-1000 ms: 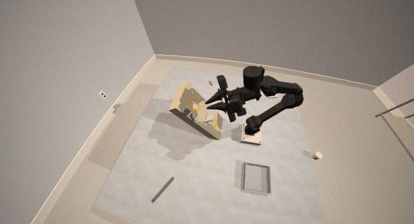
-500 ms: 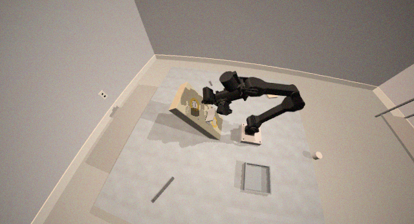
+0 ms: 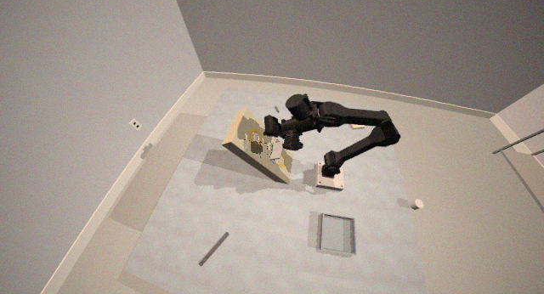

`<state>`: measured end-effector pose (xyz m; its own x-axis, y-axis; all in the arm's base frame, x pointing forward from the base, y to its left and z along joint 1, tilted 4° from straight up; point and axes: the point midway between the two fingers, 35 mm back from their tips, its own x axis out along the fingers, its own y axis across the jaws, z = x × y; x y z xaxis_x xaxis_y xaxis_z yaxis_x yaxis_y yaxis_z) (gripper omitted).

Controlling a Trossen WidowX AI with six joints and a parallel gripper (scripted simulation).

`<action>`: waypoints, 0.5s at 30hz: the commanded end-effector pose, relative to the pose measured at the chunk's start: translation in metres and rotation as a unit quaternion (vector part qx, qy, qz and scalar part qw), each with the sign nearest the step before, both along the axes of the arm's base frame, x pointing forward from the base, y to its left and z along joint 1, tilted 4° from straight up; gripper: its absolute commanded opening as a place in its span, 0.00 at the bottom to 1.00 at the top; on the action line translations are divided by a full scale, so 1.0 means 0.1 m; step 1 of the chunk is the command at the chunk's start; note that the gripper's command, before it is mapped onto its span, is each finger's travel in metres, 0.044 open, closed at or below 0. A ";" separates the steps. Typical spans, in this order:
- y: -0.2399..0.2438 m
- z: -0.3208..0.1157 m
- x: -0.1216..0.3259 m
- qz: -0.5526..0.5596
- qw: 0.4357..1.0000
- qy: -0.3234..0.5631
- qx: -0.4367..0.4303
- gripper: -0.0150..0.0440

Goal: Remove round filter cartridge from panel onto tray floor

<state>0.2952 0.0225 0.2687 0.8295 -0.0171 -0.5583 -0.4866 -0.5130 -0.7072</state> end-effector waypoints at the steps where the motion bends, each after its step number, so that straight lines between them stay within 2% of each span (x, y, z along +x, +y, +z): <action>1: 0.00 -0.04 0.05 0.001 1.000 0.001 -0.003 0.41; 15: -0.01 -0.16 0.24 0.001 1.000 0.001 -0.003 0.41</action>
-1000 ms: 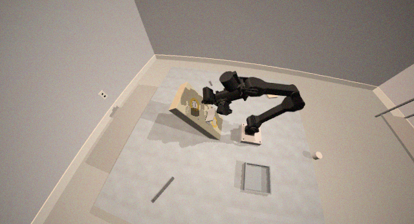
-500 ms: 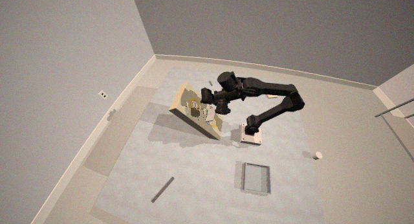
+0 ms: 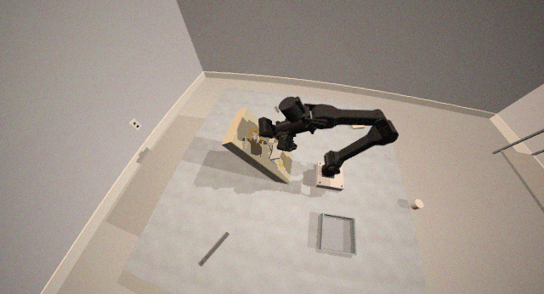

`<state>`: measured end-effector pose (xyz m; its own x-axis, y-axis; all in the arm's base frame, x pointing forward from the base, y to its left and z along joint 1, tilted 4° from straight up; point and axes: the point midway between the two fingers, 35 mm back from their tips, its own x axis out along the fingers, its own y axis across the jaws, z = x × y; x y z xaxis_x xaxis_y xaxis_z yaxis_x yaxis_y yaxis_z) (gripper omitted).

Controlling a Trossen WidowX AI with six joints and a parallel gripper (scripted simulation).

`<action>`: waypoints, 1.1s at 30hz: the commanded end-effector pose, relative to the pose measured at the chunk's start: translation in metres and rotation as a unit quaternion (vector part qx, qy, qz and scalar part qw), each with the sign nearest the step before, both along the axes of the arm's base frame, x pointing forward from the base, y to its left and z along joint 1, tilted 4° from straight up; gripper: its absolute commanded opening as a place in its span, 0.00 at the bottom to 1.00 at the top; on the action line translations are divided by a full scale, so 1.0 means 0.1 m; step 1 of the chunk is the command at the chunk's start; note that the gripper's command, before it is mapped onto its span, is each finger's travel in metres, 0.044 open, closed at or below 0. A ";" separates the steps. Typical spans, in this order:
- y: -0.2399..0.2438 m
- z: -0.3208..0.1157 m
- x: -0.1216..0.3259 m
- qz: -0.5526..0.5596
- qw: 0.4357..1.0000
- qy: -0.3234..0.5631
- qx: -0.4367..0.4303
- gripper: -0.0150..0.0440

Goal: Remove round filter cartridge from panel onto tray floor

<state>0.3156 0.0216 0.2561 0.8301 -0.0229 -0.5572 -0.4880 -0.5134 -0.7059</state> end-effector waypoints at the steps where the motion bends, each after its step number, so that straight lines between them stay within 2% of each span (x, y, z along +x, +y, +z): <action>1: 0.00 -0.04 0.05 0.003 1.000 0.001 -0.001 0.41; 33: 0.00 -0.15 0.20 0.003 1.000 0.001 -0.001 0.41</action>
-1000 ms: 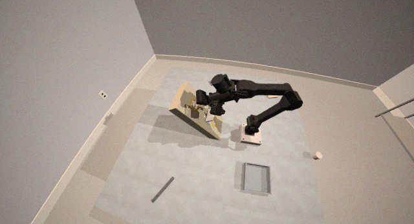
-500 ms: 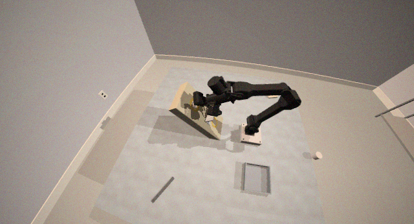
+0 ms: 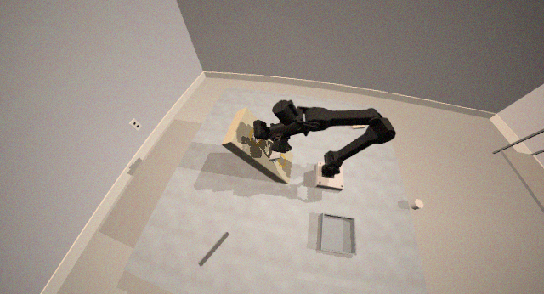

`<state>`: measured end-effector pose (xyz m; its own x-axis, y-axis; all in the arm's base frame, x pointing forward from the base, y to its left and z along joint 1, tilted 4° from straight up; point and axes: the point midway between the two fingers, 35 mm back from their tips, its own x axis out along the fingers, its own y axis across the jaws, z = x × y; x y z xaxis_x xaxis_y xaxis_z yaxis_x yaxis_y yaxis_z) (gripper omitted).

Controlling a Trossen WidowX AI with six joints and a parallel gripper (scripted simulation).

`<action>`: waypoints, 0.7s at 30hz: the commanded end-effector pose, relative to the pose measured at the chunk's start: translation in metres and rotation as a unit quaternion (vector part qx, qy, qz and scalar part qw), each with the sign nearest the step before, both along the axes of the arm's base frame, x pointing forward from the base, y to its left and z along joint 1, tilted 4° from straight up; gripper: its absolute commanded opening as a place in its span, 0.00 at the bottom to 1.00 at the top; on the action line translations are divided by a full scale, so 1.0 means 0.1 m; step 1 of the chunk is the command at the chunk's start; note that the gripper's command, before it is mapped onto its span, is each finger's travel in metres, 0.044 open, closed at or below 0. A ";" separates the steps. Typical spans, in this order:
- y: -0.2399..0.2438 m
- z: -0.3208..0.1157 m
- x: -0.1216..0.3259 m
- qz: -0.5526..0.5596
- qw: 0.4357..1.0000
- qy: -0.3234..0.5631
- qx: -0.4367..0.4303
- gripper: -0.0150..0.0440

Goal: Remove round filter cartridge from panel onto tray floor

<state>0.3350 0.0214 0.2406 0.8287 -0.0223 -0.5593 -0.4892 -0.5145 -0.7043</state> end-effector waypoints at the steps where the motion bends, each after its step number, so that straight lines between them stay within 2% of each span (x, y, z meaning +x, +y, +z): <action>1: 0.01 0.01 0.00 0.002 1.000 -0.001 -0.001 0.41; 21: 0.00 -0.02 0.03 0.002 1.000 -0.001 -0.001 0.41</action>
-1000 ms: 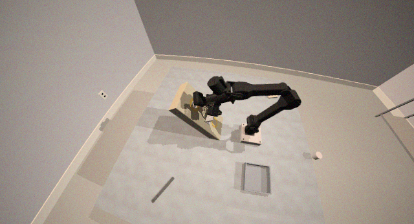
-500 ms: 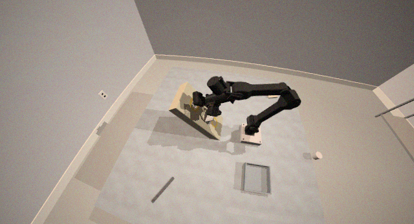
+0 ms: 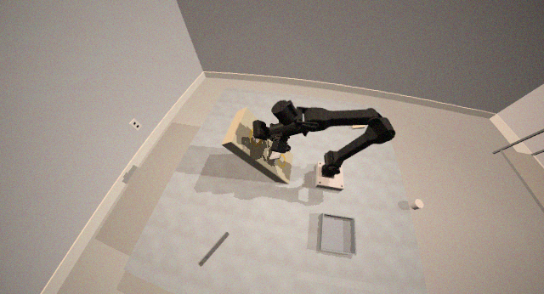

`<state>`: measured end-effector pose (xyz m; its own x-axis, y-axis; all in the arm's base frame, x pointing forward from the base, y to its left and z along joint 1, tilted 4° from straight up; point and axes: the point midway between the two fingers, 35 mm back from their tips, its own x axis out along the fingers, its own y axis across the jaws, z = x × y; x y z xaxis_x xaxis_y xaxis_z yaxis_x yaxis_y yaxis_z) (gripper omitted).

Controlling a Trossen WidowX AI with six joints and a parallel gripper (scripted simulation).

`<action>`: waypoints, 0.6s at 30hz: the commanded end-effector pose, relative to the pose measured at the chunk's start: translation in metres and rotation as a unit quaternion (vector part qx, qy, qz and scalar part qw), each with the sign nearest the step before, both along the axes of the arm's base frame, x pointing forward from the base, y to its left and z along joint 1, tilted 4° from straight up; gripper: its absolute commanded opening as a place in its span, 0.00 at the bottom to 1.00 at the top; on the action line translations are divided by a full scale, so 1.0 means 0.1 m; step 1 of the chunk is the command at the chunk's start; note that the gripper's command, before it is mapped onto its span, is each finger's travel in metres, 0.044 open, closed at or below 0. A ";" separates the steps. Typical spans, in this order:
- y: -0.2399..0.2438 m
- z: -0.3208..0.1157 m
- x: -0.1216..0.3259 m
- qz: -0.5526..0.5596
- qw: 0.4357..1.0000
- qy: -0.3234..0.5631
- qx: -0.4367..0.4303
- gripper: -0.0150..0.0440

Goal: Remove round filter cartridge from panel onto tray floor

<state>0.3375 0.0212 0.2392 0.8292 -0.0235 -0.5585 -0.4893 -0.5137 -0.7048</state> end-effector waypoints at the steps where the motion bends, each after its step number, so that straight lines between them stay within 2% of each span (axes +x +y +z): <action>1: 0.01 -0.01 0.01 0.003 1.000 0.000 -0.001 0.41; 18: 0.00 -0.07 0.10 0.003 1.000 -0.001 -0.001 0.41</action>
